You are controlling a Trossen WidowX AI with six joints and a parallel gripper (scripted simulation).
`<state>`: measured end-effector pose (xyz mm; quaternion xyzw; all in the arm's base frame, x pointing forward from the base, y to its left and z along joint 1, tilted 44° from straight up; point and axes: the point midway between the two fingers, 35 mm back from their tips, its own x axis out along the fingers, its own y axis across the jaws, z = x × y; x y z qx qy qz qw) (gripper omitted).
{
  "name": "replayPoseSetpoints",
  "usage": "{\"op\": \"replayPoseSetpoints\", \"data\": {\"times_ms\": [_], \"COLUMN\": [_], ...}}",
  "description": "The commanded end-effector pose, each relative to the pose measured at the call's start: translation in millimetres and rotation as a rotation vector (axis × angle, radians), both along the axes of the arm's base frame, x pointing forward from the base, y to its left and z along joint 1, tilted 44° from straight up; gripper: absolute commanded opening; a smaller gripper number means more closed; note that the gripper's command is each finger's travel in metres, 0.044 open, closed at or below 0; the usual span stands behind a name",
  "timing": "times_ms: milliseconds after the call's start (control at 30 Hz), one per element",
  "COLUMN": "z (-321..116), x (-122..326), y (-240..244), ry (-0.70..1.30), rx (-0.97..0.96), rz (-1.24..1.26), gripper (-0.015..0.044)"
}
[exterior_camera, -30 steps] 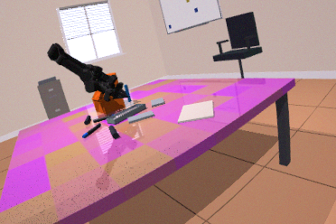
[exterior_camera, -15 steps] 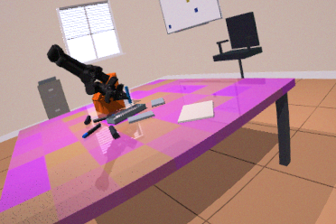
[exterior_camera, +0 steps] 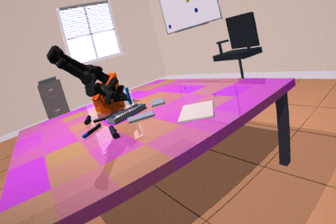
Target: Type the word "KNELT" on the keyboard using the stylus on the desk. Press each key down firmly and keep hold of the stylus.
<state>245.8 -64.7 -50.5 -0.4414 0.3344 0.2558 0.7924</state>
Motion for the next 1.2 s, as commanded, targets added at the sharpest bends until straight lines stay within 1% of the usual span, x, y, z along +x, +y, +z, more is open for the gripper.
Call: {"op": "replayPoseSetpoints", "data": {"times_ms": [0,367,900,1033,1133,1167], "z": [-2,-1,24,23,23,24], "x": [0,0,-2,-1,-1,-1], "y": [0,1,24,24,24,24], "ry": [0.001,0.001,0.0,-0.001,-0.001,-0.001], "rx": [0.003,0.003,0.003,0.004,0.004,0.004], "rz": [0.005,0.005,0.005,0.01,0.01,0.01], "gripper": [0.0081,0.0081,0.0081,0.0085,0.0065,0.0038]}}
